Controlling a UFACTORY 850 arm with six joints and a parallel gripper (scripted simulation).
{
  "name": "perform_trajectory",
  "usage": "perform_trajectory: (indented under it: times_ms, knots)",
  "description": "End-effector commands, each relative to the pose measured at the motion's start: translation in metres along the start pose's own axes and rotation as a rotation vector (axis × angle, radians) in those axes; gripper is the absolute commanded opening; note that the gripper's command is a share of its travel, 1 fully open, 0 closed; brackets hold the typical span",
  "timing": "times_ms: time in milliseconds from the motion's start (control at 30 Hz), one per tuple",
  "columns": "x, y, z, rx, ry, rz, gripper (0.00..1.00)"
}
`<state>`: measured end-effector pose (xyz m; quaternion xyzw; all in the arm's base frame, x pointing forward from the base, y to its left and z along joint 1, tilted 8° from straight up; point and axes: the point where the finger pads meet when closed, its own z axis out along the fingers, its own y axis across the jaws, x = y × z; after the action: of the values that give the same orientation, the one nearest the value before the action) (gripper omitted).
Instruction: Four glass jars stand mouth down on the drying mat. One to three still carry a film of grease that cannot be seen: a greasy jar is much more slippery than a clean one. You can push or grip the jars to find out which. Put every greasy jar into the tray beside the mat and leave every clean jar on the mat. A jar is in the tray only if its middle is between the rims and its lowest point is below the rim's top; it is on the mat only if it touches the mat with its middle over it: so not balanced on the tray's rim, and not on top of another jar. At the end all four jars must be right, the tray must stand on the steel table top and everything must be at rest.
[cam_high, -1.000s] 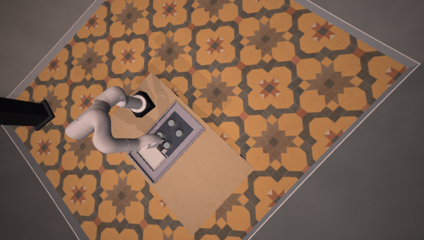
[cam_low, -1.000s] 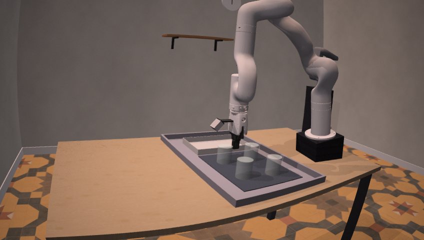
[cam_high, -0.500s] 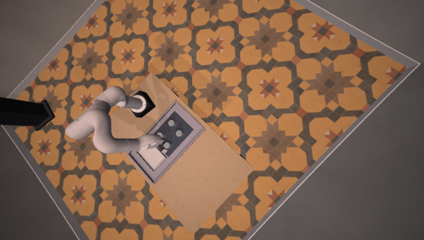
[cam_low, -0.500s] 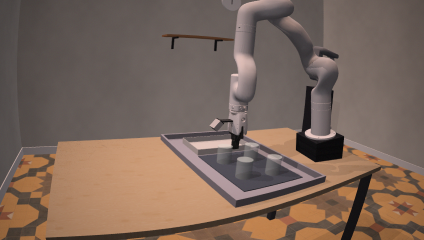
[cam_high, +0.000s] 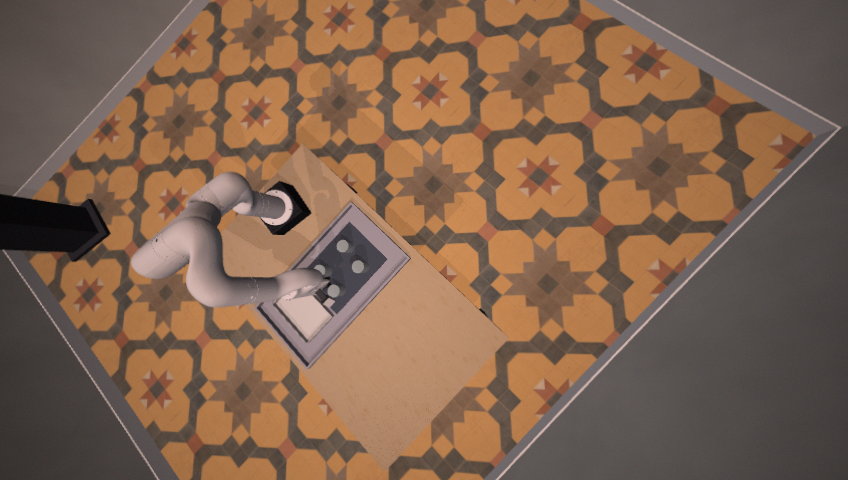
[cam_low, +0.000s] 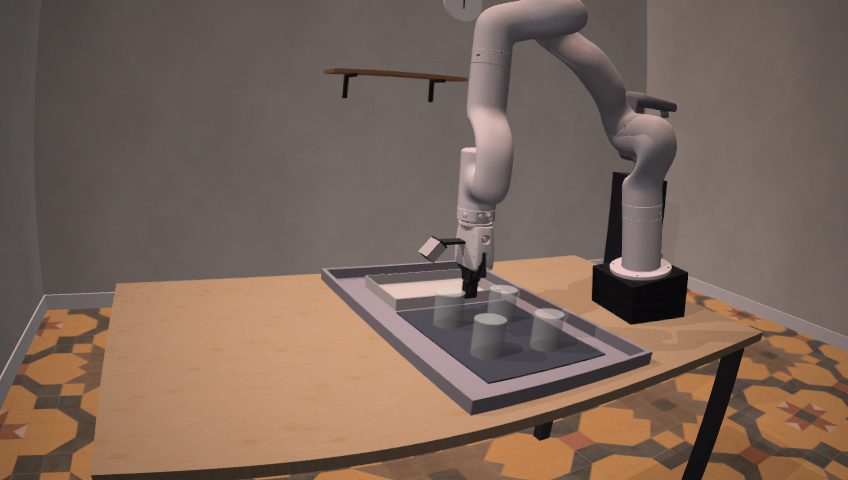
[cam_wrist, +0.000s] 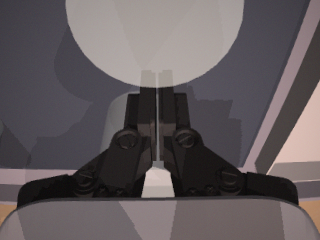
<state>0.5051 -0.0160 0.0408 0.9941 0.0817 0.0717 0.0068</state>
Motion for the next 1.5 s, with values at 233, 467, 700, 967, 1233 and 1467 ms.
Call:
perform_trajectory:
  times_ms: [233, 467, 700, 967, 1233, 1467]
  knots:
    - [0.002, 0.0002, -0.0014, 0.0, 0.002, 0.0, 0.0]
    - [0.0029, 0.0002, -0.0021, 0.0, 0.002, 0.0, 0.0]
    - [0.0036, 0.0002, -0.0027, 0.0, 0.002, 0.0, 0.0]
    - [0.0046, 0.0002, -0.0035, 0.0, 0.002, 0.0, 0.0]
    - [0.0054, 0.0002, -0.0041, 0.0, 0.002, 0.0, 0.0]
    - [0.0064, 0.0002, -0.0049, 0.0, 0.002, 0.0, 0.0]
